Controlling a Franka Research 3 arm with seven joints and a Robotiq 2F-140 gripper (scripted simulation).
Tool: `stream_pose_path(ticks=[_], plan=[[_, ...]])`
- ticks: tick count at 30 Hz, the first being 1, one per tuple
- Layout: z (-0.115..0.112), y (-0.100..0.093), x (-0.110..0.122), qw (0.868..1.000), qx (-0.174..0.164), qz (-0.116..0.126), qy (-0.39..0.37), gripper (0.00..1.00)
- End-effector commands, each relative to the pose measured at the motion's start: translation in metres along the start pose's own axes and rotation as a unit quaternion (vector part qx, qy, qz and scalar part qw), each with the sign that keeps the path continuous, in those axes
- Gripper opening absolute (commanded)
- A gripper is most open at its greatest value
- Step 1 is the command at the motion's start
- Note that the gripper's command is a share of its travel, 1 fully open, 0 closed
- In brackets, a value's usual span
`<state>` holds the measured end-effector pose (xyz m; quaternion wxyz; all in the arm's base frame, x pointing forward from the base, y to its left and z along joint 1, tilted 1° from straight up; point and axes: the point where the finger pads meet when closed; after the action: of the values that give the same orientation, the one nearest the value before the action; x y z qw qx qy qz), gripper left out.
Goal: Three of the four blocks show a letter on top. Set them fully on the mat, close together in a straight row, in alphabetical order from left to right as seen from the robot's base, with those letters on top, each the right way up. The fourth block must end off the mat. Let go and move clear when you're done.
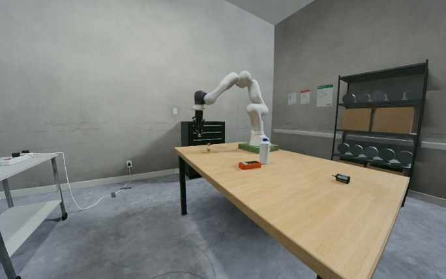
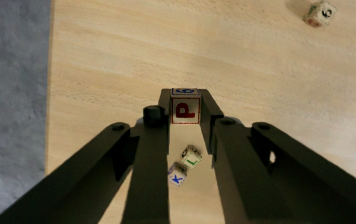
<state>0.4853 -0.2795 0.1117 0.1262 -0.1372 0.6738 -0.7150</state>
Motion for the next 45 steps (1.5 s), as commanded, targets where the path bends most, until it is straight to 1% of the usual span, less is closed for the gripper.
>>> stream_pose_path(ticks=[1,12,14,15,21,28,33,45], plan=[[-0.008,-0.002,-0.002,0.998,0.004,0.01,0.069,0.22],[-0.036,0.001,0.009,0.988,-0.003,0.013,0.155,0.22],[-0.036,0.001,0.009,0.988,-0.003,0.013,0.155,0.22],[-0.044,0.003,0.011,0.984,-0.006,0.013,0.176,0.22],[-0.063,0.008,0.019,0.974,-0.014,0.013,0.226,0.22],[-0.088,0.016,0.028,0.958,-0.026,0.01,0.286,0.22],[-0.092,0.018,0.03,0.955,-0.028,0.009,0.296,0.22],[-0.092,0.018,0.03,0.955,-0.028,0.009,0.296,0.22]])
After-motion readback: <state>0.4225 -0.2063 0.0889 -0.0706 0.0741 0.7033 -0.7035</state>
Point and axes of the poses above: the point where the finger pads meet when closed, its own y axis out along the fingers, its own x axis across the jaws, z = x × y, and after that the axes turned 8 degrees about -y, right-handed
